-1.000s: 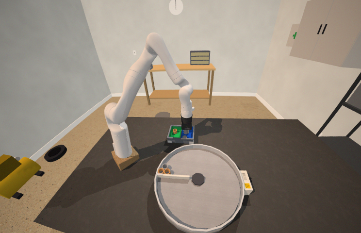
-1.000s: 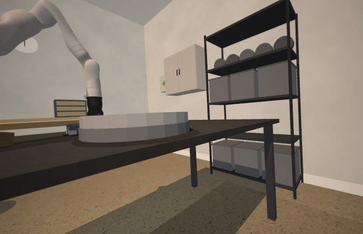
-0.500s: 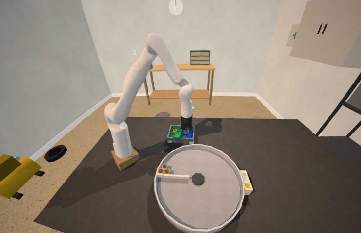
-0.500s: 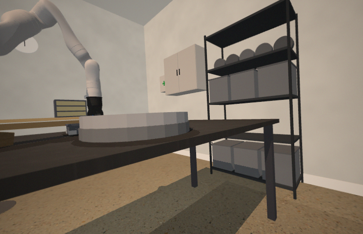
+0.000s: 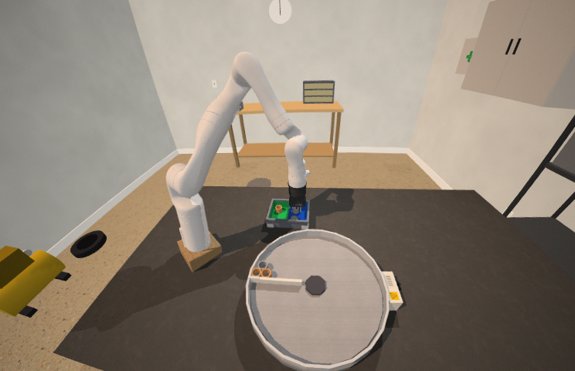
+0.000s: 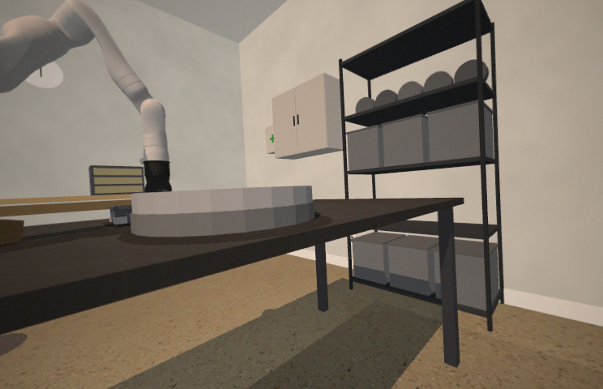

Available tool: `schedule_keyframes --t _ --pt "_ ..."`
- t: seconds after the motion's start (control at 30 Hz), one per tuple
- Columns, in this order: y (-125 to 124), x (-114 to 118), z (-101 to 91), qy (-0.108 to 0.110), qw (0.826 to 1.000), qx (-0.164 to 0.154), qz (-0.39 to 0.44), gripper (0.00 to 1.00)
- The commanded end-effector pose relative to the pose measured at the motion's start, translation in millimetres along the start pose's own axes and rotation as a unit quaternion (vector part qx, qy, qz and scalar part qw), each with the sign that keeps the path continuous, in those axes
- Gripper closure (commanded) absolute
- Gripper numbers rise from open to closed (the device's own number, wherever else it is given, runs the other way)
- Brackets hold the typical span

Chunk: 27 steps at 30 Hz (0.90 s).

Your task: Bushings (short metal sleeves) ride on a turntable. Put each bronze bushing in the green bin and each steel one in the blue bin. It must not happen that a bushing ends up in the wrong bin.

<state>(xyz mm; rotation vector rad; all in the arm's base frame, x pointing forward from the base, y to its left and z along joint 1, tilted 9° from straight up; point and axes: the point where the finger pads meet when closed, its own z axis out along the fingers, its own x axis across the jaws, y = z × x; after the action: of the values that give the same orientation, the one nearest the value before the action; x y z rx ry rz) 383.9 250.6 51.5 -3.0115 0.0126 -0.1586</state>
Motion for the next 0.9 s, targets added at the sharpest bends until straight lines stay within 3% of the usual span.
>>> schedule_keyframes --t 0.0,0.87 --pt "-0.3 0.5 -0.6 0.001 1.0 0.001 0.0 0.58" --pt "0.1 1.1 -8.4 0.001 1.0 0.0 0.0 0.58"
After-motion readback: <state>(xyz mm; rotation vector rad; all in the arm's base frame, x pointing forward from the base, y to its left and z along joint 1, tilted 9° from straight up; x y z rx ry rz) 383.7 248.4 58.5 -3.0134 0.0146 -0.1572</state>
